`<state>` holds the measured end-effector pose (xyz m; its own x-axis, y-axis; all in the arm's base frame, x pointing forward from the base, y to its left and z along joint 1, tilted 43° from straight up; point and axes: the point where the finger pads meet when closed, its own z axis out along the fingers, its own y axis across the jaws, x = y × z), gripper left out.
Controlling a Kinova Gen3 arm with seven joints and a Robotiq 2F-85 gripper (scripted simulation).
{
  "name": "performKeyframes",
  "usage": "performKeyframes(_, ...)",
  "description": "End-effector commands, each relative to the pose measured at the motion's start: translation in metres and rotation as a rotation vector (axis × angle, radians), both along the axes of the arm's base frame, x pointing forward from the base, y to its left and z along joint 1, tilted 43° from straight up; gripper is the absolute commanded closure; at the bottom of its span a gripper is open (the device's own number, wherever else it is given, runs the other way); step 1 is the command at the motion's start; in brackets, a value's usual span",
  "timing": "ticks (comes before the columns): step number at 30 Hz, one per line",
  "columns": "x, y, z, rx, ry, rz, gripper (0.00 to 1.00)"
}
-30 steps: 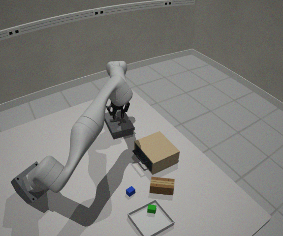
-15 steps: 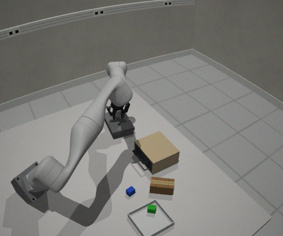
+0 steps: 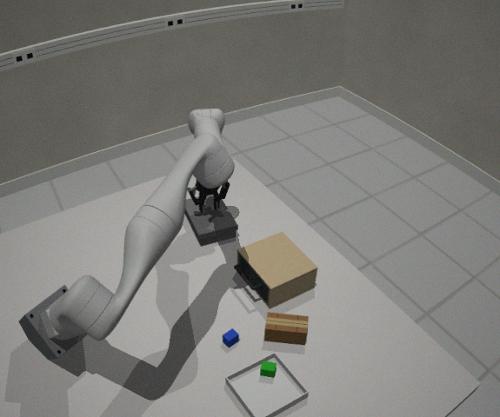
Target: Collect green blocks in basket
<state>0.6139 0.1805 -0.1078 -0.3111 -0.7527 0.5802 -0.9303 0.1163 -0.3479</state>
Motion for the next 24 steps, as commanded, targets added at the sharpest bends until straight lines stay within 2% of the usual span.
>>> performKeyframes(1, 0.0015, -0.0017, -0.0007, -0.002, -0.007, 0.000, 0.52)
performKeyframes(19, 0.0015, -0.0017, -0.0007, -0.002, -0.007, 0.000, 0.52)
performKeyframes(20, 0.0015, -0.0017, -0.0007, -0.002, -0.007, 0.000, 0.90)
performKeyframes(24, 0.0015, -0.0017, -0.0007, -0.002, -0.007, 0.000, 0.90)
